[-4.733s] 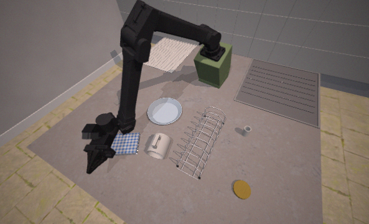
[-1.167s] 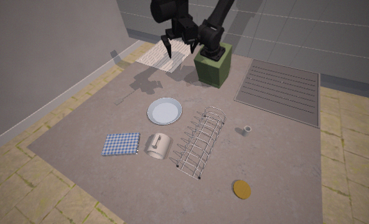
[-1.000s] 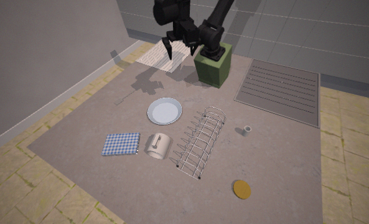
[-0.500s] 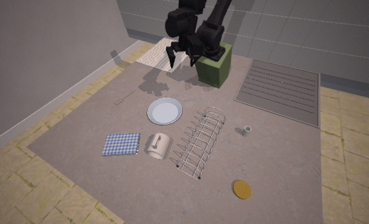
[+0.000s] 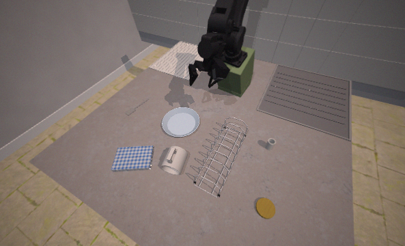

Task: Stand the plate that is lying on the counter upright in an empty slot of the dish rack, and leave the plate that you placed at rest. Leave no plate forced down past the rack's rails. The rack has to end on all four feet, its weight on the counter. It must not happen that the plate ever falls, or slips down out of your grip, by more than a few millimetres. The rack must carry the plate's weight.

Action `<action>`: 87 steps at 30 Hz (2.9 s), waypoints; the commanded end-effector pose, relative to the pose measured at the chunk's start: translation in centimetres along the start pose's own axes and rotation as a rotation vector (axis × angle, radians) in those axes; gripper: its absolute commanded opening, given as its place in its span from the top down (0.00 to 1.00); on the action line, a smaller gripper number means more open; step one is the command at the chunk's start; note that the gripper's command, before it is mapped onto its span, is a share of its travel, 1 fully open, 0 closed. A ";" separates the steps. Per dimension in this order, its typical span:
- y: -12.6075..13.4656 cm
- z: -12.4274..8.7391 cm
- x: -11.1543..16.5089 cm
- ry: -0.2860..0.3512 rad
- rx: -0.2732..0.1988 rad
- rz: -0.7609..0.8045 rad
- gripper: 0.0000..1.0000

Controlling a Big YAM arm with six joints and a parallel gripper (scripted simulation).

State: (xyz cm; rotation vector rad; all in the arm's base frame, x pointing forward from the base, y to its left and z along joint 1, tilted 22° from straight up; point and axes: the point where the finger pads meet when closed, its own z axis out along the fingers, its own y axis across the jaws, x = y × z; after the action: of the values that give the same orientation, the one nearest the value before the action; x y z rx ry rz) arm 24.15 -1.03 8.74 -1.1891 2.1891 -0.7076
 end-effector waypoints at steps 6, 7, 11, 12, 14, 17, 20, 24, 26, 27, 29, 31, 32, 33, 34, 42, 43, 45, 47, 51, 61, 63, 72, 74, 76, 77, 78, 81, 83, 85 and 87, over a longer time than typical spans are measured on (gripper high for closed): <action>1.5 3.7 -0.5 -0.010 0.099 0.021 0.00; 1.7 4.0 -0.5 -0.010 0.109 0.021 0.00; 1.8 4.6 -0.1 0.003 0.132 0.022 0.00; 2.1 4.8 -0.5 -0.009 0.137 0.012 0.00; 2.4 5.3 -0.5 -0.009 0.154 0.012 0.00; 2.7 5.9 -0.5 -0.008 0.174 0.010 0.00; 3.0 6.4 -0.5 -0.007 0.191 0.007 0.00; 3.3 7.0 -0.4 -0.006 0.211 0.001 0.00; 3.3 7.0 -0.4 -0.006 0.211 0.001 0.00; 3.3 7.1 -0.4 -0.006 0.215 -0.001 0.00; 3.5 7.3 -0.4 -0.006 0.223 -0.002 0.00; 3.6 7.6 -0.4 -0.005 0.231 -0.002 0.00; 3.6 7.7 -0.4 -0.006 0.236 -0.002 0.00; 3.6 7.8 -0.4 -0.006 0.241 -0.001 0.00; 3.6 7.9 -0.5 -0.006 0.245 0.000 0.00; 3.9 8.5 -0.5 -0.007 0.266 -0.001 0.00; 3.9 8.5 -0.5 -0.007 0.266 -0.001 0.00; 4.0 8.7 -0.5 -0.007 0.272 -0.001 0.00; 4.1 8.8 -0.4 -0.006 0.276 -0.001 0.00; 4.3 9.0 -0.4 -0.005 0.283 -0.002 0.00; 4.5 9.3 -0.2 -0.003 0.293 -0.004 0.00; 4.6 9.3 -0.2 -0.002 0.294 -0.004 0.00; 4.7 9.4 -0.2 -0.002 0.298 -0.005 0.00; 4.7 9.4 -0.1 -0.002 0.298 -0.005 0.00; 4.7 9.4 -0.1 -0.002 0.298 -0.005 0.00; 4.7 9.4 -0.1 -0.002 0.298 -0.005 0.00; 4.7 9.4 -0.1 -0.002 0.298 -0.005 0.00; 4.7 9.4 -0.1 -0.002 0.298 -0.005 0.74; 4.7 9.4 -0.1 -0.002 0.298 -0.005 0.74; 4.7 9.4 -0.1 -0.002 0.298 -0.005 0.74; 4.7 9.4 -0.1 -0.002 0.298 -0.005 0.74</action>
State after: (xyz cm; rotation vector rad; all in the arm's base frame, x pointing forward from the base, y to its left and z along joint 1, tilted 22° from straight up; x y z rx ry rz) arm 28.18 -0.53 0.41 -1.0265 2.0292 -0.9557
